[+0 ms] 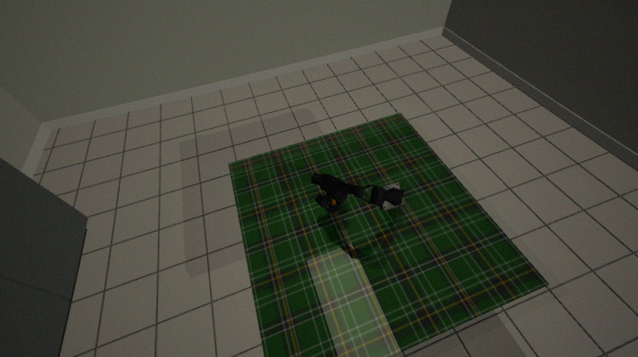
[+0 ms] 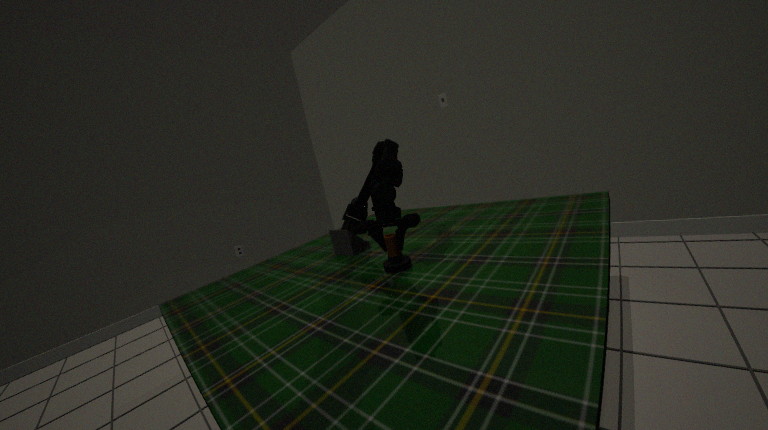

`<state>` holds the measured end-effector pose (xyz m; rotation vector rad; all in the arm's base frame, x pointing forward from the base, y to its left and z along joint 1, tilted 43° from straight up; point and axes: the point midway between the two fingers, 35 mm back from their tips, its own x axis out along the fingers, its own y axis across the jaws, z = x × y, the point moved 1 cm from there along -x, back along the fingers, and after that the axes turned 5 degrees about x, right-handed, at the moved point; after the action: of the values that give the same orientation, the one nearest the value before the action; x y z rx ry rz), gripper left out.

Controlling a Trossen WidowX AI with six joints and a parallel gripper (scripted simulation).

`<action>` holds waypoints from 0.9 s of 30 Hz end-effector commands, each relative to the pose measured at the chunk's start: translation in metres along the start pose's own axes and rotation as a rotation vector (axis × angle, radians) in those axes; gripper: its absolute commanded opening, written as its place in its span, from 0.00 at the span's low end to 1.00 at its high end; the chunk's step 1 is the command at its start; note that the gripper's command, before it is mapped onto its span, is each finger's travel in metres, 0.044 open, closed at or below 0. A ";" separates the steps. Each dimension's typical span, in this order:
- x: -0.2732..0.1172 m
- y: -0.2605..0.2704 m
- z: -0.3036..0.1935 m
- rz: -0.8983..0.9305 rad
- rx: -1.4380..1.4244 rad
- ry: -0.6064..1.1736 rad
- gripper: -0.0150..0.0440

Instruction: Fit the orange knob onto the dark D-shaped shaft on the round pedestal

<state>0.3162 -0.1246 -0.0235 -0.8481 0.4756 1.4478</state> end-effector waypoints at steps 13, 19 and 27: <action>0.000 0.000 0.000 0.000 0.000 0.000 1.00; -0.062 -0.002 -0.003 0.001 0.001 0.004 1.00; -0.096 -0.001 -0.002 0.002 0.002 0.003 1.00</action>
<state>0.3091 -0.1877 0.0418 -0.8522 0.4829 1.4309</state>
